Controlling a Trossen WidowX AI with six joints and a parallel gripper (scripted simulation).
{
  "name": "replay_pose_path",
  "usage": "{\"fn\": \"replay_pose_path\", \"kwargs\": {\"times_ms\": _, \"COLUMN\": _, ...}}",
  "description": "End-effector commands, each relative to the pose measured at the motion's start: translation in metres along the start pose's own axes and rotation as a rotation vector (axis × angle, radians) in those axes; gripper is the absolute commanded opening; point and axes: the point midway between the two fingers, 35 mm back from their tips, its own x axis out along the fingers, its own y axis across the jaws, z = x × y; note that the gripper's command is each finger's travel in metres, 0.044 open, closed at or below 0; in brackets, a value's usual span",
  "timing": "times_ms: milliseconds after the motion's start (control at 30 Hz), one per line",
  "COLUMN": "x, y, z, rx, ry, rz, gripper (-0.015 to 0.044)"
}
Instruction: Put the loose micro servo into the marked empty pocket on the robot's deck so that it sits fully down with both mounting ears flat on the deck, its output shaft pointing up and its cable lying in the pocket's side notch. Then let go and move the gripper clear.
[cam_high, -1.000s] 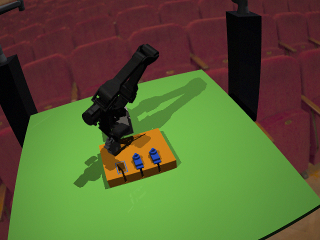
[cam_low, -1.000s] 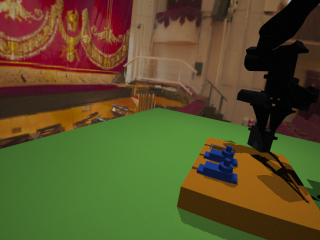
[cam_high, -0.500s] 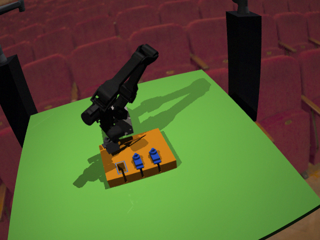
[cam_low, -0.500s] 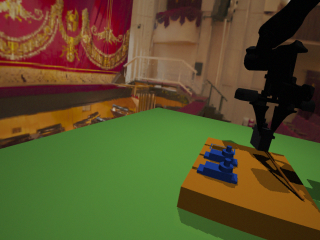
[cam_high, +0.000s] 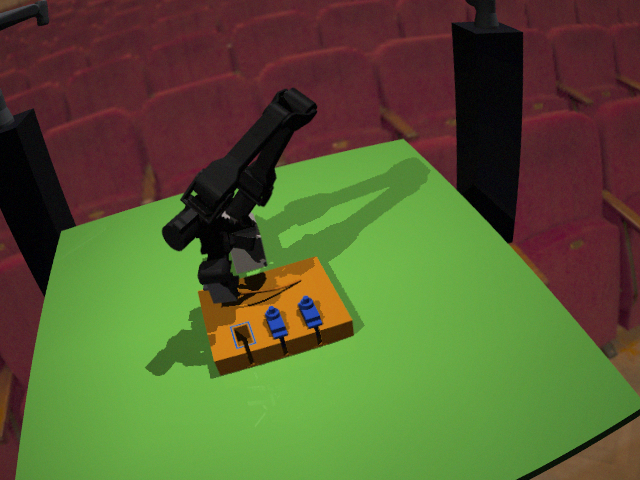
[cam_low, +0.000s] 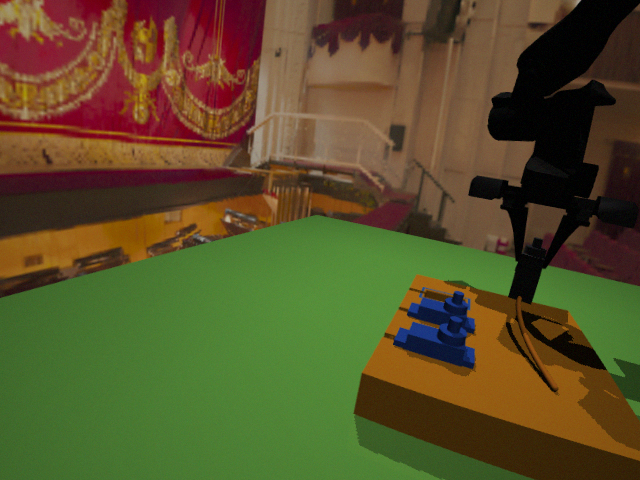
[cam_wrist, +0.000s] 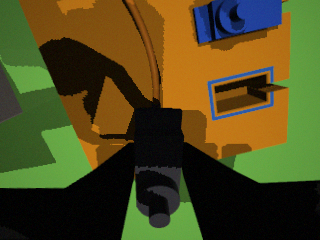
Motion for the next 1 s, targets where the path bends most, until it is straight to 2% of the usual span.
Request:
{"fn": "replay_pose_path", "kwargs": {"times_ms": 0, "x": -0.0012, "y": -0.0017, "z": -0.0014, "rx": 0.131, "ry": 0.009, "rz": -0.003, "gripper": 0.0}}
{"fn": "replay_pose_path", "kwargs": {"times_ms": 967, "x": -0.0013, "y": -0.0017, "z": -0.0014, "rx": 1.129, "ry": 0.006, "rz": -0.008, "gripper": 0.0}}
